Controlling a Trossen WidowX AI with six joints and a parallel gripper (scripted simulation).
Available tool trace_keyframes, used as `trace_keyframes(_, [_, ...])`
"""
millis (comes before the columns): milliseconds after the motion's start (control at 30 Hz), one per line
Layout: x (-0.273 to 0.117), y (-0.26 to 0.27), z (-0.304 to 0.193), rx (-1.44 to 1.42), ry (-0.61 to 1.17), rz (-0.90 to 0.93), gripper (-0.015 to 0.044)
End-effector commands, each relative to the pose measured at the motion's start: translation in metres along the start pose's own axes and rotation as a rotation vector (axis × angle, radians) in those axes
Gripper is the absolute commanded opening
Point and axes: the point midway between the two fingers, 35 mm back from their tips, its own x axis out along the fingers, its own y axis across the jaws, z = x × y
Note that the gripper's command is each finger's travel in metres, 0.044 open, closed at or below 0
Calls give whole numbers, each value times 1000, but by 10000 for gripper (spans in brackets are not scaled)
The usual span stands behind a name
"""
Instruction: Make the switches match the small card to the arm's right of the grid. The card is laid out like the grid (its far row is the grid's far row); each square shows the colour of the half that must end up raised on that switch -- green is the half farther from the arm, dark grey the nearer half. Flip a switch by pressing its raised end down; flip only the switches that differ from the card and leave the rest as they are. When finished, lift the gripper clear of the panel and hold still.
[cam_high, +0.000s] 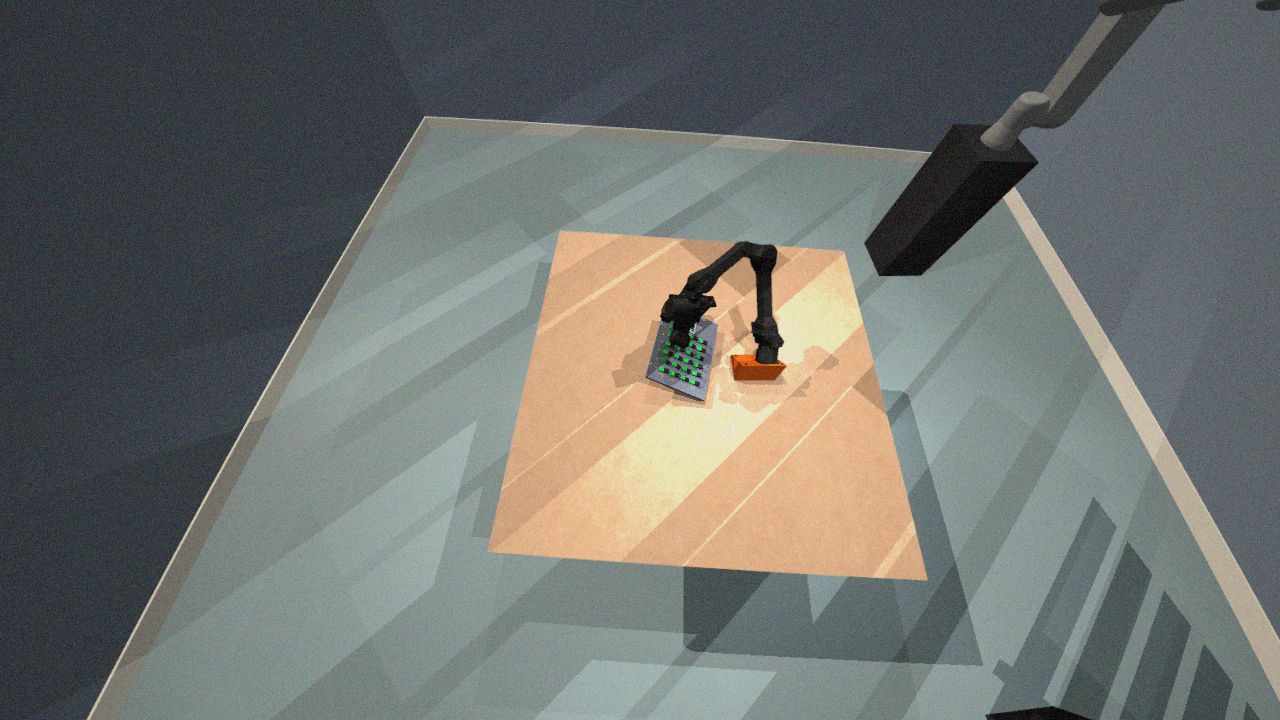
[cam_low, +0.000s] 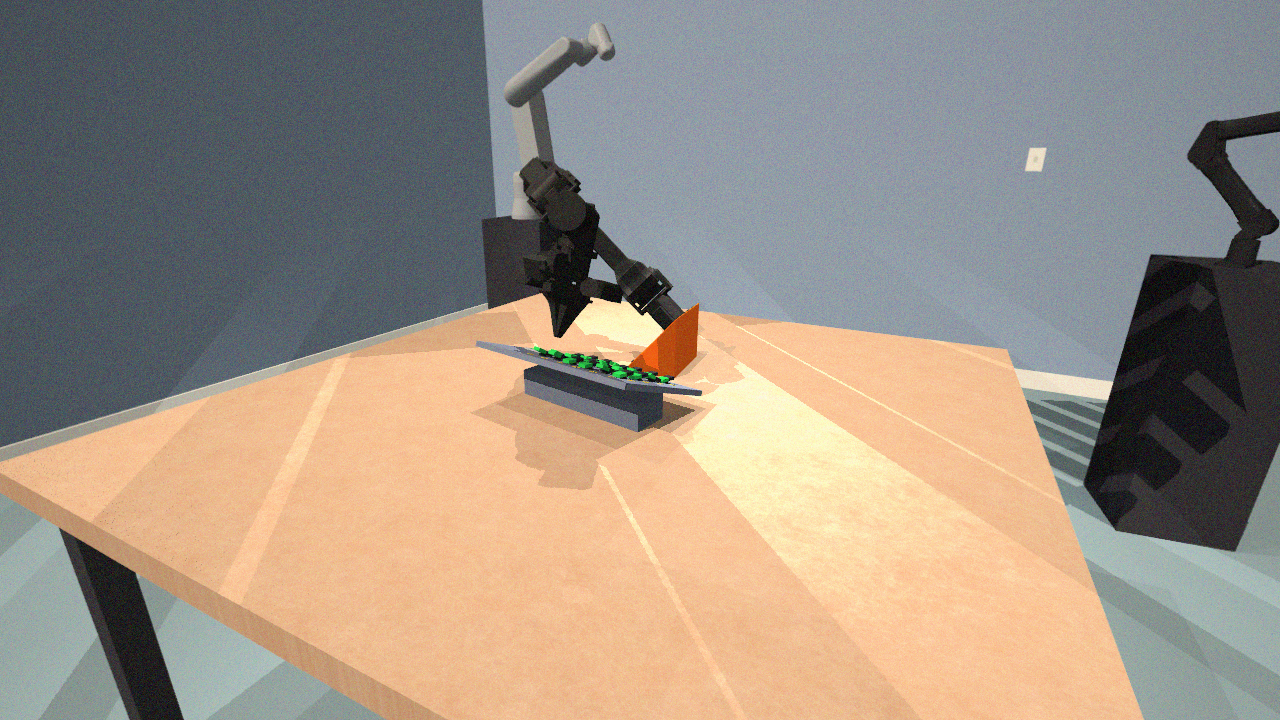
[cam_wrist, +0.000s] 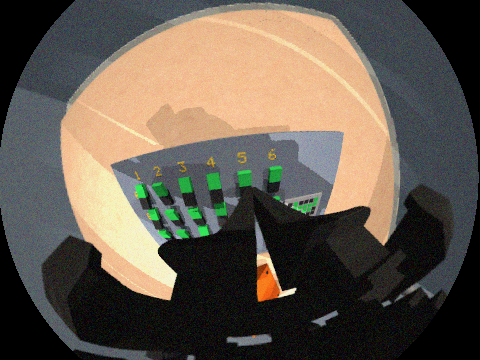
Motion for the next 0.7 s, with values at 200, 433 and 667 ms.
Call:
trace_keyframes(200, [12, 2, 1, -5, -5, 6, 0])
trace_keyframes(433, [22, 2, 1, -5, -5, 6, 0])
trace_keyframes(667, [22, 2, 1, -5, -5, 6, 0])
